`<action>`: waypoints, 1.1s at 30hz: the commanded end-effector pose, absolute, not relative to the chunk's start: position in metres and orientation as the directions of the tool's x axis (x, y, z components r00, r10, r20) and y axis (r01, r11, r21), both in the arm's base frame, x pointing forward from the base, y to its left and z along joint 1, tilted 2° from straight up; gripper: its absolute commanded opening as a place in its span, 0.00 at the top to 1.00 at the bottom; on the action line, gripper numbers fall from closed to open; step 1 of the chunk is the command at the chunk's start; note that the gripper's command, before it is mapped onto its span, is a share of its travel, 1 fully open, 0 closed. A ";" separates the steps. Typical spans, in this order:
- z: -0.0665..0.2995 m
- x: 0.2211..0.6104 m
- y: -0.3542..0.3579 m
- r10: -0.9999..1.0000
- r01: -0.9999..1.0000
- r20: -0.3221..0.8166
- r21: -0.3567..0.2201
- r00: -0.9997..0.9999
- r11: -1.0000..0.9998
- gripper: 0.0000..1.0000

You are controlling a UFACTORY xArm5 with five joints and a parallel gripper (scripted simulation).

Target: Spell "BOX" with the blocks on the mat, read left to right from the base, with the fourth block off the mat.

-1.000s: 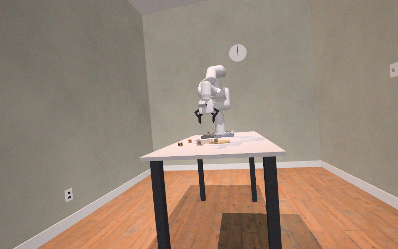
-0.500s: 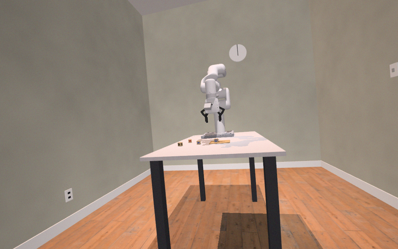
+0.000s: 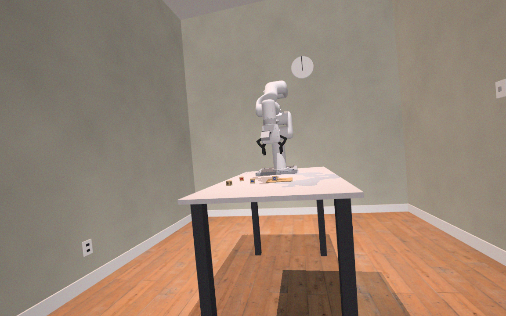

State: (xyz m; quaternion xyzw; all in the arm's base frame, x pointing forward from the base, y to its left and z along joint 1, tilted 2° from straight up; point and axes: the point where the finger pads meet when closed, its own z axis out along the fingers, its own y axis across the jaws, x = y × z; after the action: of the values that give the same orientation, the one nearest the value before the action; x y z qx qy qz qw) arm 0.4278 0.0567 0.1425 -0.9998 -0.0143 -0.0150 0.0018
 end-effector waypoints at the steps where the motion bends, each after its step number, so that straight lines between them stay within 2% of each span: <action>1: 0.144 0.429 0.057 0.029 0.029 0.033 -0.003 0.999 -1.000 0.00; 7: 0.143 0.429 0.057 0.065 0.065 0.034 -0.002 0.997 -0.998 0.00; 11: 0.139 0.429 0.057 0.199 0.199 0.033 0.002 0.979 -0.980 0.00; 33: 0.125 0.431 0.058 0.587 0.587 0.029 0.016 0.809 -0.810 0.00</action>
State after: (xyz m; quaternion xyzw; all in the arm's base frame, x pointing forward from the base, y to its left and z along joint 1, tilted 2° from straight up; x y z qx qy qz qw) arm 0.4290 0.0573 0.1273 -0.9676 -0.2521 -0.0142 -0.0018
